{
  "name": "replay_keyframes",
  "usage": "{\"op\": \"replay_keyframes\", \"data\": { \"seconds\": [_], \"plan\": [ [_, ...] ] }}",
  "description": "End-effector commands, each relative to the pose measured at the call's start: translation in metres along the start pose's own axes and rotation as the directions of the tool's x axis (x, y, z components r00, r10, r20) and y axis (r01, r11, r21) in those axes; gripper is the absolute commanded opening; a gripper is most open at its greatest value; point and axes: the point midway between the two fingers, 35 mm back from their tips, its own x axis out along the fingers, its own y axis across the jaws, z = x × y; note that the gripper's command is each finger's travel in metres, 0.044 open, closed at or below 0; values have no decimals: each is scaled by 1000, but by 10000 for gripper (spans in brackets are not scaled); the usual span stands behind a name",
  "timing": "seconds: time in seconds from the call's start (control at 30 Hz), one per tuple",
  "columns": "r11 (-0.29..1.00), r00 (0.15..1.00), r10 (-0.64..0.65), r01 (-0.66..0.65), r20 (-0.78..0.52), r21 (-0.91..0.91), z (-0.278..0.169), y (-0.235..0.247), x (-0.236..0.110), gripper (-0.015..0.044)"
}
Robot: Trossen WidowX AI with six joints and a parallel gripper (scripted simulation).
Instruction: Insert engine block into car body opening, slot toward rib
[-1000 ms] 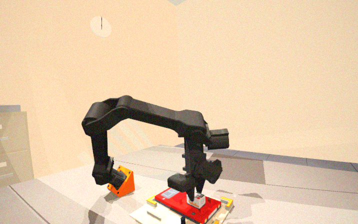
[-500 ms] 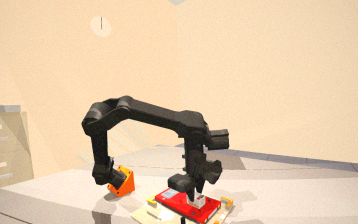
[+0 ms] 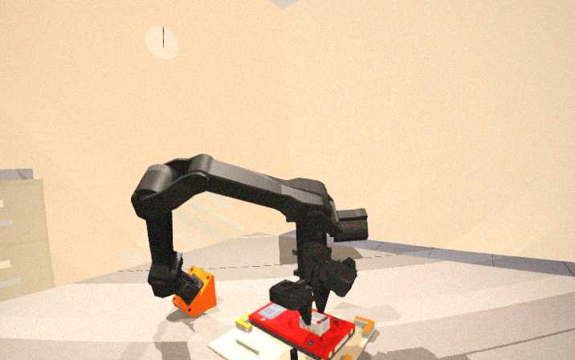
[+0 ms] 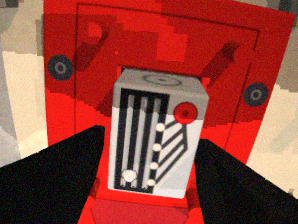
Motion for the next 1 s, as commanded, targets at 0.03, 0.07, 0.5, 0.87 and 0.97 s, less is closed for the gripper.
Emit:
{"op": "replay_keyframes", "data": {
  "seconds": [0.03, 0.07, 0.5, 0.87, 0.97],
  "plan": [
    [1000, 1000, 0, 0, 0, 0, 0, 0, 0, 290],
    [1000, 1000, 0, 0, 0, 0, 0, 0, 0, 316],
    [1000, 1000, 0, 0, 0, 0, 0, 0, 0, 440],
    [1000, 1000, -2, 2, 2, -6, 1, -1, -15, 440],
    [1000, 1000, -2, 2, 2, -6, 1, -1, -15, 361]
  ]
}}
